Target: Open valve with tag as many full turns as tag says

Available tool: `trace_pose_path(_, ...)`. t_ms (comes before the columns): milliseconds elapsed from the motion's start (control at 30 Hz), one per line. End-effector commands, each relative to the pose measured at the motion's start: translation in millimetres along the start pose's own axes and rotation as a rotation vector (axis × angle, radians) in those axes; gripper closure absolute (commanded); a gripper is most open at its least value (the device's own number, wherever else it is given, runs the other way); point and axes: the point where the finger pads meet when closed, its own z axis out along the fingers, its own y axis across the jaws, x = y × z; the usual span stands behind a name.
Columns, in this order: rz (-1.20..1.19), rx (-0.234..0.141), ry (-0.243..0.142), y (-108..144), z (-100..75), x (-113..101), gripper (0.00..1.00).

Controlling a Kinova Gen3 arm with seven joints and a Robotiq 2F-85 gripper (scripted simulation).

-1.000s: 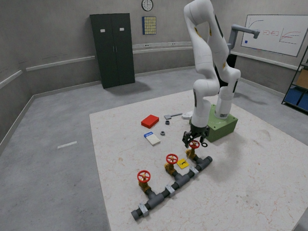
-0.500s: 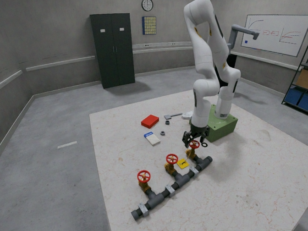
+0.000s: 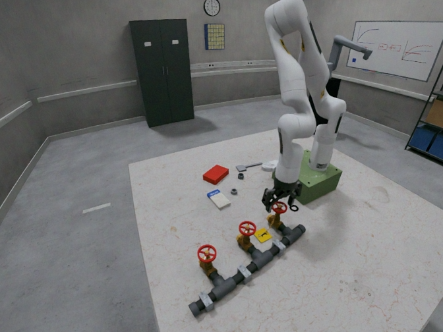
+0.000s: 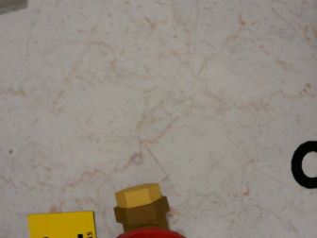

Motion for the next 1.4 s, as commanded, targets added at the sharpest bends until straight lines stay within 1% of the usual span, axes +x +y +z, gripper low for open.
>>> trace_pose_path(0, 0.034, 0.002, 0.000, -0.5, -0.5, -0.2, 0.00)
trace_pose_path(333, 0.173, 0.002, -0.001, -0.5, -0.5, -0.2, 0.00)
trace_pose_path(533, 0.339, 0.002, -0.001, -0.5, -0.5, -0.2, 0.00)
trace_pose_path(767, 0.602, 0.002, -0.001, -0.5, -0.5, -0.3, 0.00)
trace_pose_path(833, 0.602, 0.002, -0.001, -0.5, -0.5, -0.3, 0.00)
trace_pose_path(1333, 1.352, 0.000, -0.002, -0.5, -0.6, -0.3, 0.00)
trace_pose_path(1367, 1.352, 0.000, -0.002, -0.5, -0.6, -0.3, 0.00)
